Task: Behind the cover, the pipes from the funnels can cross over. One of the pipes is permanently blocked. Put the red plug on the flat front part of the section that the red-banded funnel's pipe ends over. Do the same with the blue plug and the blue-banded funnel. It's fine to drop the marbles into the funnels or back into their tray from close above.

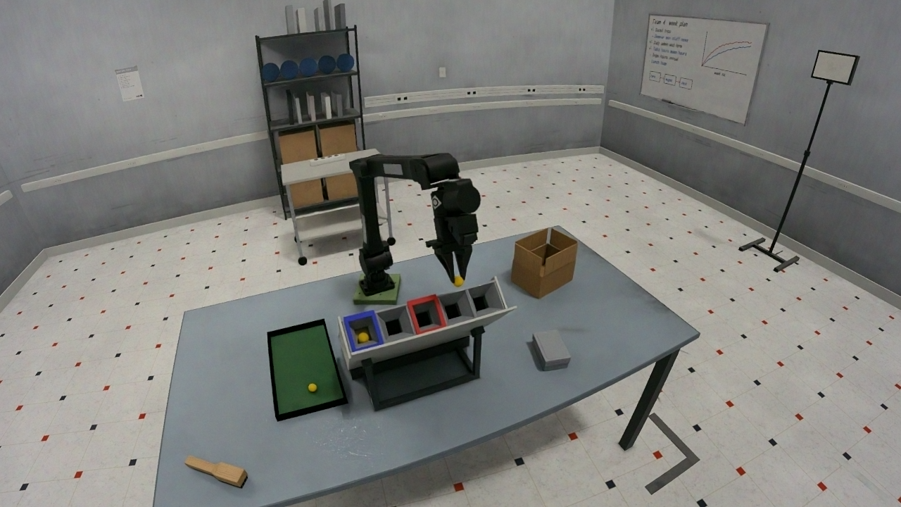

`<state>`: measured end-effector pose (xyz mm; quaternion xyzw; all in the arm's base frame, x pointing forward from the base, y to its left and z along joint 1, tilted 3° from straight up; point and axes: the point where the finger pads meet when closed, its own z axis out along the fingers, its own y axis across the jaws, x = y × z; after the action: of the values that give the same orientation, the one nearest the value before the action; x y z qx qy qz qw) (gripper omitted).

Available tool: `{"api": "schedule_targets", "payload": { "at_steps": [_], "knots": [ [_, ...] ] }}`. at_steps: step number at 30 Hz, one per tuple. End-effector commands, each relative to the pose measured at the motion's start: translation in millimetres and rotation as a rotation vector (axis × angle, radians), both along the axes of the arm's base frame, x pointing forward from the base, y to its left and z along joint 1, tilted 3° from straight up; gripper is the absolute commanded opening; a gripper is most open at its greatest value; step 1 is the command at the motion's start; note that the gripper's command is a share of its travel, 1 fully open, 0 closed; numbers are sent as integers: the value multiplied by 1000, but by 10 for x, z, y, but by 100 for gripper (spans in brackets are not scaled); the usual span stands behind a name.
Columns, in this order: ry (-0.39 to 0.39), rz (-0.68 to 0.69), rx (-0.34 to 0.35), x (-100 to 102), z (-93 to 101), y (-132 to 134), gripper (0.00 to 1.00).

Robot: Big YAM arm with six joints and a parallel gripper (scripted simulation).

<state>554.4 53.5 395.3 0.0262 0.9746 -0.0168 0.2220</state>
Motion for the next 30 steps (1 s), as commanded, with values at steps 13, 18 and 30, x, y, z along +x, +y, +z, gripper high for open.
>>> {"api": "schedule_targets", "payload": {
  "at_steps": [13, 18, 30],
  "knots": [
    [-51, 4, 4, 26, 251, -44, 0],
    [-51, 4, 4, 31, 267, -48, 0],
    [-50, 3, 3, 42, 312, -48, 0]
  ]
}}
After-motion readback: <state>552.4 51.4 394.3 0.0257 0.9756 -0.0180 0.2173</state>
